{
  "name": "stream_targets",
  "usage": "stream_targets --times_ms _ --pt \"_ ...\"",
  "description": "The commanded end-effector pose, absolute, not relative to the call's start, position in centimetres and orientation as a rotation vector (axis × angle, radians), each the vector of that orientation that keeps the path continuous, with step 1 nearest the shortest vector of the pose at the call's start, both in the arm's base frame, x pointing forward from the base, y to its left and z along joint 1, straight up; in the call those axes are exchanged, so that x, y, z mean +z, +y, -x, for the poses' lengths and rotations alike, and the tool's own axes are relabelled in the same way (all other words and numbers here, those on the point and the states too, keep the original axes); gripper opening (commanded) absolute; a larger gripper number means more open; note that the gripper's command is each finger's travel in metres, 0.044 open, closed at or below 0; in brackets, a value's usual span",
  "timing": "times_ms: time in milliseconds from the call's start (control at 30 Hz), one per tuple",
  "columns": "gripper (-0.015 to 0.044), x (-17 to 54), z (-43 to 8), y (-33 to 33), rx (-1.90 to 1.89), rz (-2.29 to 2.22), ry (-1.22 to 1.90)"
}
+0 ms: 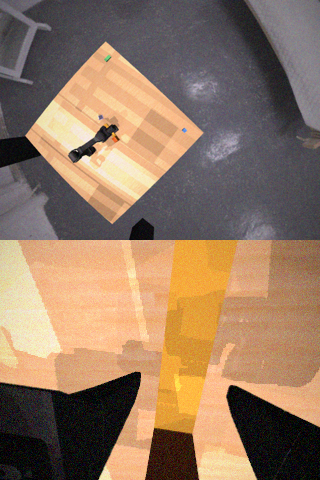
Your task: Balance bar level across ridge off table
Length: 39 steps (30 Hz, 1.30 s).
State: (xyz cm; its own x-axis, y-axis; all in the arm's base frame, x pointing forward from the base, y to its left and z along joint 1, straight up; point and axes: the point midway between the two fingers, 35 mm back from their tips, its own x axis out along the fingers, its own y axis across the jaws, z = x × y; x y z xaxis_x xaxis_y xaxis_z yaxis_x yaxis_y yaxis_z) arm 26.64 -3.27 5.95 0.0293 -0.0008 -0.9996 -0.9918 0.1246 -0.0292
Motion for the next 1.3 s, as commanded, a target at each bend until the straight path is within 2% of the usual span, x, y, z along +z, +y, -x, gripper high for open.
stream_targets --times_ms 0,567,800,1000,1133,1267 --pt "0.0315 5.2 -26.5 -3.3 1.100 1.133 1.246" --pt "0.0315 4.7 -26.5 -3.3 1.100 1.133 1.246" --pt "0.0131 4.7 -26.5 -3.3 1.099 1.128 1.246" --pt "0.0091 4.7 -26.5 -3.3 1.099 1.128 1.246" --pt "0.0000 5.3 -26.6 -3.3 1.099 1.129 1.246" --pt "0.0000 6.3 -26.8 -3.3 1.099 1.129 1.245"
